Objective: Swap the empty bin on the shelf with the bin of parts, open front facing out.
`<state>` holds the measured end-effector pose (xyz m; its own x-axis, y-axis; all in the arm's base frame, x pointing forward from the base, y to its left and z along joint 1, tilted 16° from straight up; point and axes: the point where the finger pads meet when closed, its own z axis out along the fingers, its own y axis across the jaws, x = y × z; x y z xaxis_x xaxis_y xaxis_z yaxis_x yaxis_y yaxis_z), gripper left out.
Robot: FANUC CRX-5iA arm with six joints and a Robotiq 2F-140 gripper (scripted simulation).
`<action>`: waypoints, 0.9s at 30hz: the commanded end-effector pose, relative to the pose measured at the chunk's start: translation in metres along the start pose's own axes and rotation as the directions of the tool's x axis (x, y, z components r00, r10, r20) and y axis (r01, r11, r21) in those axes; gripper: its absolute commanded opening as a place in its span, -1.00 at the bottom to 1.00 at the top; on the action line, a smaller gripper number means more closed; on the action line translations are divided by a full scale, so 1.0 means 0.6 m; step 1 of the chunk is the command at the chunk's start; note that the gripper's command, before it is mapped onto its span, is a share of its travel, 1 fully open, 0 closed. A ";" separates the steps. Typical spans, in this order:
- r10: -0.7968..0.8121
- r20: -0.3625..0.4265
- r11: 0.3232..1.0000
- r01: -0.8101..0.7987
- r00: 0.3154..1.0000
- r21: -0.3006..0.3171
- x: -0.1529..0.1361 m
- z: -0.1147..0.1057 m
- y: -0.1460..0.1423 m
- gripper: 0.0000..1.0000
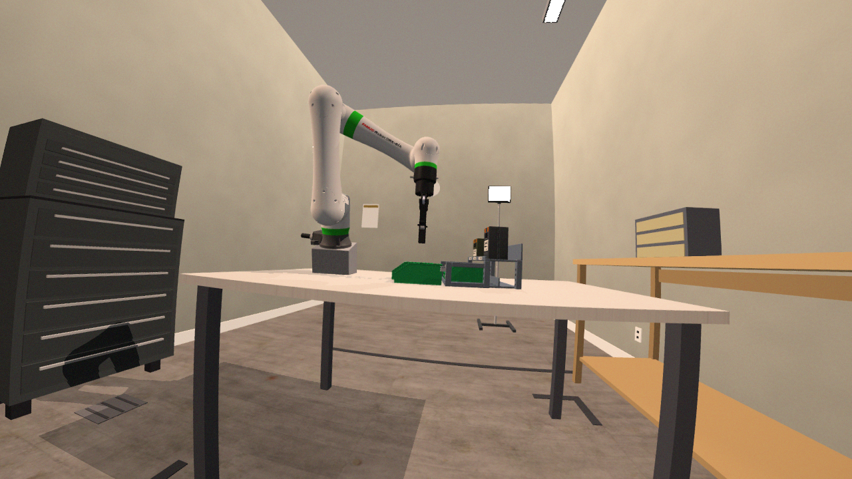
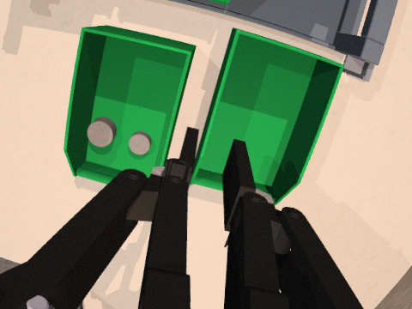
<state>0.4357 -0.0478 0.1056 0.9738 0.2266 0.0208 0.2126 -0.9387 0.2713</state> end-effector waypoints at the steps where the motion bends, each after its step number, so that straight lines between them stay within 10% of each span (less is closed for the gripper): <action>1: 0.000 -0.002 1.000 0.000 1.000 0.000 0.001 -0.001 0.000 -0.53; 27: 0.000 -0.001 1.000 0.000 1.000 0.000 0.001 0.003 0.000 -0.53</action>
<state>0.4358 -0.0483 0.1039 0.9738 0.2265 0.0207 0.2126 -0.9388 0.2711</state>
